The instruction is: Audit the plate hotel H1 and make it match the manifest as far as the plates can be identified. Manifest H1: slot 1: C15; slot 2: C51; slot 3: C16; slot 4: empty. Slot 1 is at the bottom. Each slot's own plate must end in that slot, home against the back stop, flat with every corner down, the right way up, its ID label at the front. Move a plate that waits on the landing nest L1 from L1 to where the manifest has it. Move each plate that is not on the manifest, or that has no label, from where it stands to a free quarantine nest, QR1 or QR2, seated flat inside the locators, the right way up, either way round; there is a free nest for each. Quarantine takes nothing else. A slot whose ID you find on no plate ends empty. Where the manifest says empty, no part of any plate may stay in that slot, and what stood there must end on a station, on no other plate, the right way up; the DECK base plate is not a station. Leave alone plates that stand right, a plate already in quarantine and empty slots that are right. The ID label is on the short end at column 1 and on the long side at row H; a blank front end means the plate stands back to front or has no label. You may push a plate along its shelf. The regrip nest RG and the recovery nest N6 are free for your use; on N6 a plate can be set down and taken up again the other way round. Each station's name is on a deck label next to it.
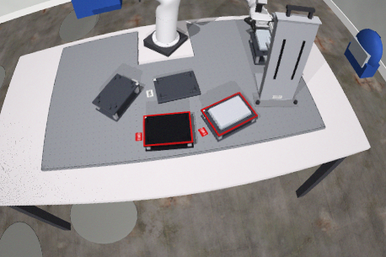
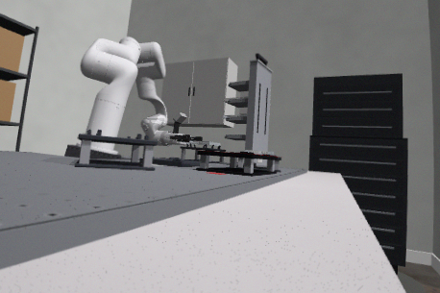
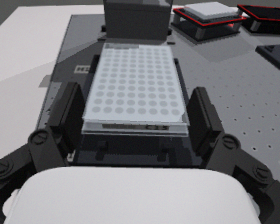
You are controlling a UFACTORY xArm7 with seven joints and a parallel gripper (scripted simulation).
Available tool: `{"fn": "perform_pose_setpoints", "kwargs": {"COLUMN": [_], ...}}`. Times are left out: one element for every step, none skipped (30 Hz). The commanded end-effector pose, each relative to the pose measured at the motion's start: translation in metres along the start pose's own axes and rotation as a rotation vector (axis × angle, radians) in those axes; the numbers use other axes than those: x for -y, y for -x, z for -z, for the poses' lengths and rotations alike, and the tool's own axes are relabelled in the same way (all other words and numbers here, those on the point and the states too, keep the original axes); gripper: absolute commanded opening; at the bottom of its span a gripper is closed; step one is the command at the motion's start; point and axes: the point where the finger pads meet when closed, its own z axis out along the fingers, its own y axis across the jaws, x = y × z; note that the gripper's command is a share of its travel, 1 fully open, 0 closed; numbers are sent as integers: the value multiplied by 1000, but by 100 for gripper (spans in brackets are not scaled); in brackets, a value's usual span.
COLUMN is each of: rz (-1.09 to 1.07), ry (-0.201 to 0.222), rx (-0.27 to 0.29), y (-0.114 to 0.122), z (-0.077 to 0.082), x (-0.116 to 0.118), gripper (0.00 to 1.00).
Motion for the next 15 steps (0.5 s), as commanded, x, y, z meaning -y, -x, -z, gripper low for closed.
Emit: {"fn": "perform_pose_setpoints", "kwargs": {"rz": [-3, -3, -3, -3, -3, -3, -3, -3, -3, -3, -3, -3, -3, -3, -3], "ry": [0, 0, 0, 0, 0, 0, 0, 0, 0, 0, 0, 0, 0, 0, 0], "rx": [1, 1, 1, 1, 1, 1, 1, 1, 1, 1, 1, 1, 1, 1, 2], "y": [-4, -4, -5, -6, -6, -7, -8, -8, -8, -8, -8, -8, -8, -8, -8], "z": [0, 0, 0, 0, 0, 0, 0, 0, 0, 0, 0, 0, 0, 0, 0], "x": [1, 1, 1, 1, 1, 1, 1, 1, 1, 1, 1, 1, 1, 1, 1], "gripper": [0, 0, 0, 0, 0, 0, 0, 0, 0, 0, 0, 0, 0, 0, 0]}}
